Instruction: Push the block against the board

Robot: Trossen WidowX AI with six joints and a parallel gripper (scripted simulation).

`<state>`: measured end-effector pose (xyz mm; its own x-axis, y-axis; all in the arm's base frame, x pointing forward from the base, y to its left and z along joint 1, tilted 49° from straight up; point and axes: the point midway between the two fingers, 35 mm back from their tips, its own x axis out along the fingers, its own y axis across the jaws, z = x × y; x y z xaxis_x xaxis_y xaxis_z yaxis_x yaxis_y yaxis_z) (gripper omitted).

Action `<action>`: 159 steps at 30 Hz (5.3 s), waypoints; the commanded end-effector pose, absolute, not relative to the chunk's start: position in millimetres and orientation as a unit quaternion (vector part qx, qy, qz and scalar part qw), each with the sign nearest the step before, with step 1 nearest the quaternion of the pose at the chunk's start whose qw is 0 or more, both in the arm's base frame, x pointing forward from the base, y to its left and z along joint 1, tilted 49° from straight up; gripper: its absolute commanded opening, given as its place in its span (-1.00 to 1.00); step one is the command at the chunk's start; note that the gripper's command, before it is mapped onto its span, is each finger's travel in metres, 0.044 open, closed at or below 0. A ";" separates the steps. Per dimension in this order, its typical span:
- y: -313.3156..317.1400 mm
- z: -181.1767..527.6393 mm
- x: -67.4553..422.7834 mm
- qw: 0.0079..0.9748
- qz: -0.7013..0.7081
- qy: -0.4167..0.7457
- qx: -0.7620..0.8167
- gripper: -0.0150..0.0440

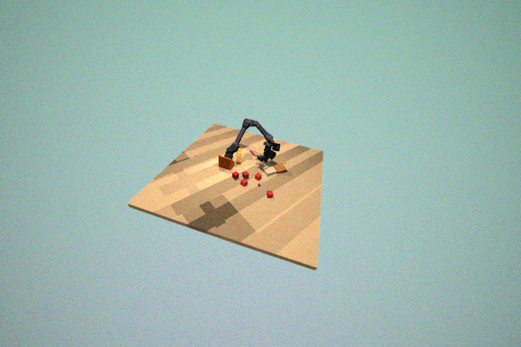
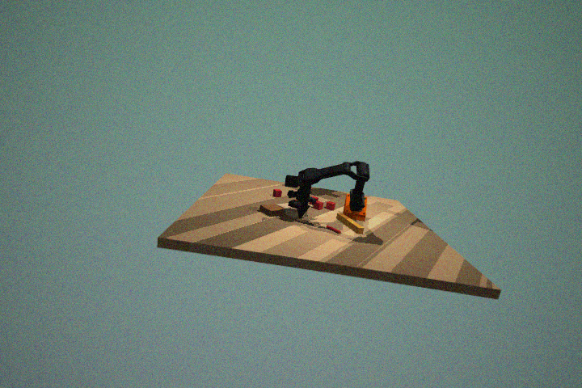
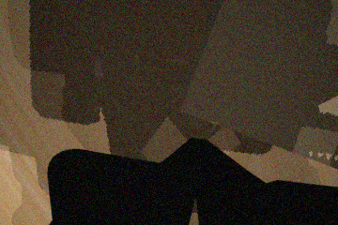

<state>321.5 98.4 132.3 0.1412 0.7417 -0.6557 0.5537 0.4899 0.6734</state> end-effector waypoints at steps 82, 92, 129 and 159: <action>80.3 107.8 307.9 0.514 0.015 0.655 0.554 -0.49; 77.1 104.9 311.9 0.514 0.015 0.655 0.553 -0.49; 62.4 160.6 276.4 0.513 0.015 0.656 0.554 -0.49; 1.4 103.7 315.6 0.694 0.257 0.600 0.304 -0.49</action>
